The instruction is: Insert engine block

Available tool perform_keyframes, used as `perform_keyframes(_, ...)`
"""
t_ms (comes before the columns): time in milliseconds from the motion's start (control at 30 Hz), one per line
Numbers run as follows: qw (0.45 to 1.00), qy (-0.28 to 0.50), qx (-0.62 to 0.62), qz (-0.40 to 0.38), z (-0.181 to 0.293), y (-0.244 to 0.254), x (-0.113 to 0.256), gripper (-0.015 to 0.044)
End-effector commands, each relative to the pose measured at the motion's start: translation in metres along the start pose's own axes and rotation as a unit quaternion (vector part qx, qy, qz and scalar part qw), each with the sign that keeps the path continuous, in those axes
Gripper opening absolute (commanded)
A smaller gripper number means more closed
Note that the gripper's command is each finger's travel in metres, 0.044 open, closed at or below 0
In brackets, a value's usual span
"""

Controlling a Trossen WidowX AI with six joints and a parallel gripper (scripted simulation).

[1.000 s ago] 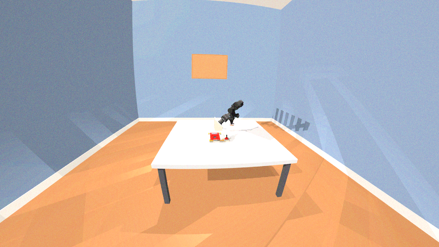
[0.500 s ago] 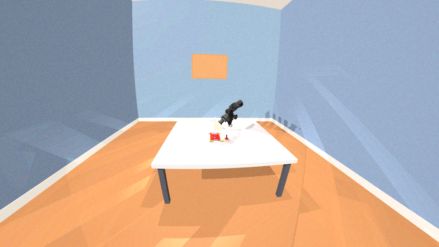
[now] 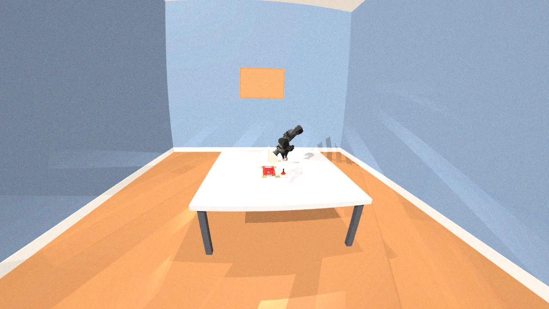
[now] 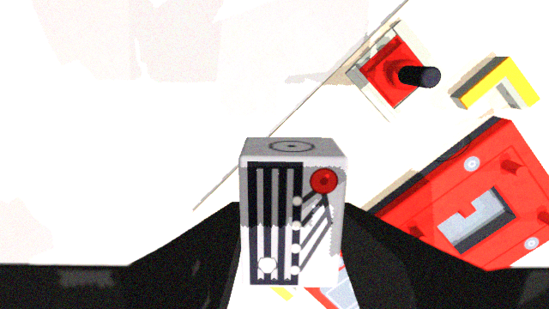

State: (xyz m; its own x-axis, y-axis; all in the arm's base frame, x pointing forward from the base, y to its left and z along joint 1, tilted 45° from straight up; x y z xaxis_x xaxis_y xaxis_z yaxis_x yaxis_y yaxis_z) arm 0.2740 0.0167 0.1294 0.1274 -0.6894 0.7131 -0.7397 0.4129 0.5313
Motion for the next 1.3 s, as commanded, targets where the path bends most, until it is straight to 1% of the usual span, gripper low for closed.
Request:
perform_keyframes(0, 1.000, 0.000, -0.029, 0.004, 0.000, -0.013, -0.001, 0.0000)
perform_keyframes(633, 0.987, -0.001, -0.163, 0.005, 0.008, -0.068, -0.017, 0.0000)
perform_keyframes(1267, 0.955, -0.003, -0.296, 0.005, 0.025, -0.120, -0.040, 0.0000)
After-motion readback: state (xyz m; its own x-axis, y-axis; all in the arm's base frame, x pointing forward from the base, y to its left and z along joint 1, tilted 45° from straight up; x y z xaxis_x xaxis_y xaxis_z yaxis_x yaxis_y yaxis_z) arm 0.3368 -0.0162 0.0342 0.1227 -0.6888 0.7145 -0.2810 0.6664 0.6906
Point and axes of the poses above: the point midway between the two fingers, 35 mm back from their tips, its own x axis back along the fingers, its own y axis across the jaws, z = x × y, the point moved 4 cm from there along x, back along the fingers, and after that the axes turned 7 degrees about -x, right-handed, at the moved point
